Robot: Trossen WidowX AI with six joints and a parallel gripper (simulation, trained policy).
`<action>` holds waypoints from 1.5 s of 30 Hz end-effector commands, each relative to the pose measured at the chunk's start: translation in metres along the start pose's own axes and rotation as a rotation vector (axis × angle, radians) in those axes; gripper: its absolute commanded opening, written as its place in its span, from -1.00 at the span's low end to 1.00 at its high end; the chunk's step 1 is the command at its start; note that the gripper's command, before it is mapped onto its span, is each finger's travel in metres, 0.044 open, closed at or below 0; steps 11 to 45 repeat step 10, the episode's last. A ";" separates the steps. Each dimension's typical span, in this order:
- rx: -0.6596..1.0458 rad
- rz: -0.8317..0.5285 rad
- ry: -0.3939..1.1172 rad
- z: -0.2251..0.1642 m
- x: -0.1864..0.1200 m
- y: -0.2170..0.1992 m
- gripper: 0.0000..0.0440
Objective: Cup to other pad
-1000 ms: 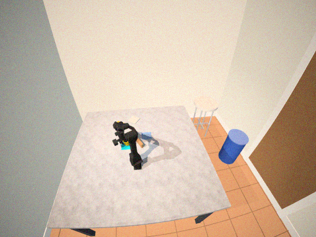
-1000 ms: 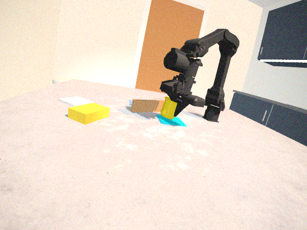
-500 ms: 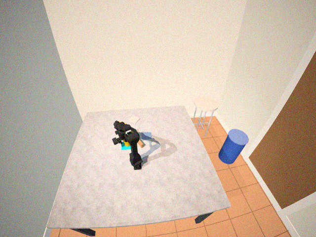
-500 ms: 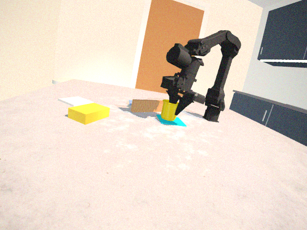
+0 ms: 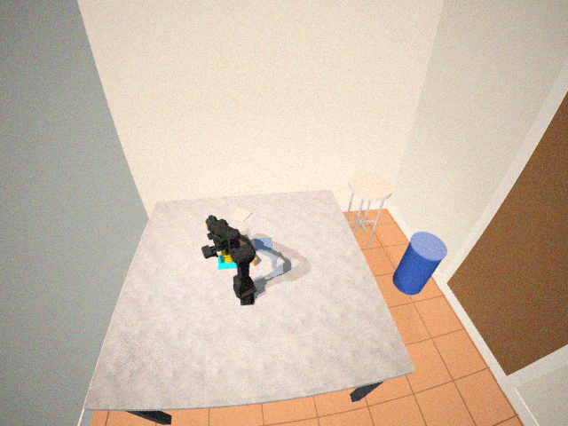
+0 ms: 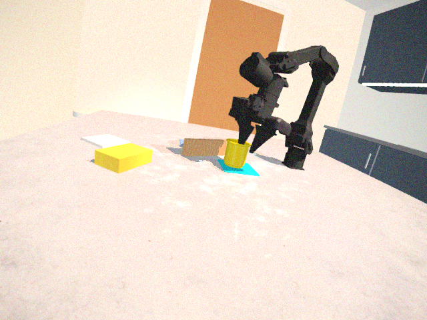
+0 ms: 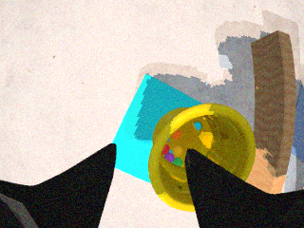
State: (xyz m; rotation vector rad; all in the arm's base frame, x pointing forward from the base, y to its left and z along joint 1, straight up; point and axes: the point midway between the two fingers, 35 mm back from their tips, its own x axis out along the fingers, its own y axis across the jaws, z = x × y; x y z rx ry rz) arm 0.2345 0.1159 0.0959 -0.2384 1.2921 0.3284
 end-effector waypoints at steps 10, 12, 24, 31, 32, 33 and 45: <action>0.035 0.028 -0.084 0.002 -0.028 0.001 0.29; 0.035 0.028 -0.084 0.002 -0.028 0.001 0.29; 0.035 0.028 -0.084 0.002 -0.028 0.001 0.29; 0.035 0.028 -0.084 0.002 -0.028 0.001 0.29; 0.035 0.028 -0.084 0.002 -0.028 0.001 0.29; 0.035 0.028 -0.084 0.002 -0.028 0.001 0.29; 0.035 0.028 -0.084 0.002 -0.028 0.001 0.29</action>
